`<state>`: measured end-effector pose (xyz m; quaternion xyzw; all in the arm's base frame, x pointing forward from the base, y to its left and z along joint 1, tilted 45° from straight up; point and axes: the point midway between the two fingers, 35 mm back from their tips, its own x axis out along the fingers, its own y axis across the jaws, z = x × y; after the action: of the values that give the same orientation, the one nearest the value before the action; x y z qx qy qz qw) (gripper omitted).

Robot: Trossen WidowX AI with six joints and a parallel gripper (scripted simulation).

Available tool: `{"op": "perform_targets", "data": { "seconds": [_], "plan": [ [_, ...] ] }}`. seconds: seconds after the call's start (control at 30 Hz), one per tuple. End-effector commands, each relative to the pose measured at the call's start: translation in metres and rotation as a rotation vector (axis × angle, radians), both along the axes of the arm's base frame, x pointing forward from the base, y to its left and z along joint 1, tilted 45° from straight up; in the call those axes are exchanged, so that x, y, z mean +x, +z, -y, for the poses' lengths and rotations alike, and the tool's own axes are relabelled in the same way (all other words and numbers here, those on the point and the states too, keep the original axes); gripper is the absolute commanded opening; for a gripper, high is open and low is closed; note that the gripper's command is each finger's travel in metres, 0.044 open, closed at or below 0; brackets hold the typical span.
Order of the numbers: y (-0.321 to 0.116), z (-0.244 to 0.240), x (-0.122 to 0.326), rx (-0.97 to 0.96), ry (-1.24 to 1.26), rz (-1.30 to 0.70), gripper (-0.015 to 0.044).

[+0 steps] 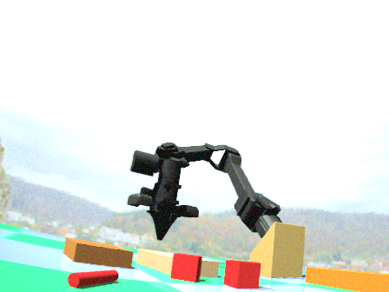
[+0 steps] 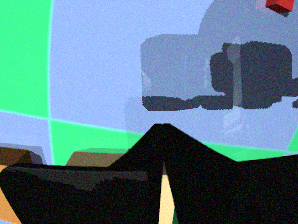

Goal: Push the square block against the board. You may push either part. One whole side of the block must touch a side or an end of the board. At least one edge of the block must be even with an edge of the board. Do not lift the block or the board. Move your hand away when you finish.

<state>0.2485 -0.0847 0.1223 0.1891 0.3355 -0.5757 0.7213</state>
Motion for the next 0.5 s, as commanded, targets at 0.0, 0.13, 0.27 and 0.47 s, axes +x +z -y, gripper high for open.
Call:
{"op": "perform_targets", "data": {
  "seconds": [0.0, 0.13, 0.27, 0.47],
  "plan": [
    [-0.007, -0.01, 0.009, 0.003, -0.009, 0.009, 0.0],
    [-0.019, -0.029, 0.024, 0.004, -0.03, 0.029, 0.0],
    [-0.026, -0.023, 0.026, 0.006, -0.03, 0.029, 0.0],
    [-0.057, 0.01, 0.029, 0.001, -0.029, 0.03, 0.0]
  ]
}}
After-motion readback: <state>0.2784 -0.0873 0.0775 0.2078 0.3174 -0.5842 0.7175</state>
